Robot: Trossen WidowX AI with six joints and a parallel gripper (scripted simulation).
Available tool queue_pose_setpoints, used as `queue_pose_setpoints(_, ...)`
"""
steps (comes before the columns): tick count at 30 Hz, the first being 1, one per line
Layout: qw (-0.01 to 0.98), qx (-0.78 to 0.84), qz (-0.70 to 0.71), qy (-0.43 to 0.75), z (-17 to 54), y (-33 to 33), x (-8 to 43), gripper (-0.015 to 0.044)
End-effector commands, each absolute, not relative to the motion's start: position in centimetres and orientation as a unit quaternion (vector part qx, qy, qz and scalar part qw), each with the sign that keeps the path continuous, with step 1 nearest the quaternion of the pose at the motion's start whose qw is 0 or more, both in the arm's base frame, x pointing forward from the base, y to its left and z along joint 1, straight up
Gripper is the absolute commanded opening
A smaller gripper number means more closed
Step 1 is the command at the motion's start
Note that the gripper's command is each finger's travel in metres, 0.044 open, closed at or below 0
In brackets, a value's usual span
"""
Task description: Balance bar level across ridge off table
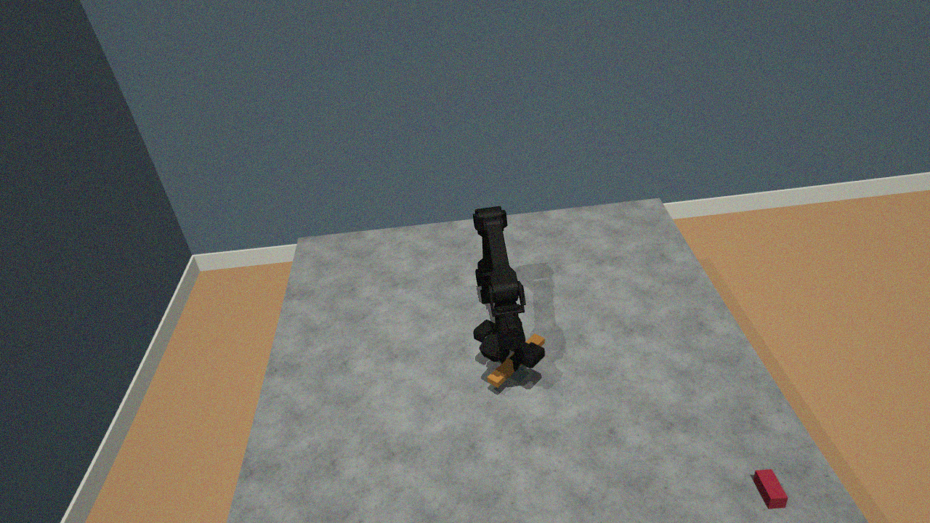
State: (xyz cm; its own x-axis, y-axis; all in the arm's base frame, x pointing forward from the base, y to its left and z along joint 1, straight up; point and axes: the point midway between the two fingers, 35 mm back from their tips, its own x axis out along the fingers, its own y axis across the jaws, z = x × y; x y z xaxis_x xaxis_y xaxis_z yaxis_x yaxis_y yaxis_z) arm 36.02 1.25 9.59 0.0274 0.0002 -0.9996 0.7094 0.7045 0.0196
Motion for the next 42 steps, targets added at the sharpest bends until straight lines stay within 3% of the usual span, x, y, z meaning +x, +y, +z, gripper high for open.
queue_pose_setpoints(1,0.662,0.275,-0.268,0.644,9.6,1.3,36.0,0.0185)
queue_pose_setpoints(9,0.662,0.275,-0.268,0.644,9.6,1.3,36.0,0.0185)
queue_pose_setpoints(19,0.662,0.275,-0.268,0.644,9.6,1.3,36.0,0.0440)
queue_pose_setpoints(23,0.662,0.275,-0.268,0.644,10.3,1.3,36.1,0.0440)
queue_pose_setpoints(32,0.662,0.276,-0.268,0.644,19.4,1.2,35.8,0.0440)
queue_pose_setpoints(42,0.662,0.276,-0.268,0.644,19.6,1.2,35.7,0.0440)
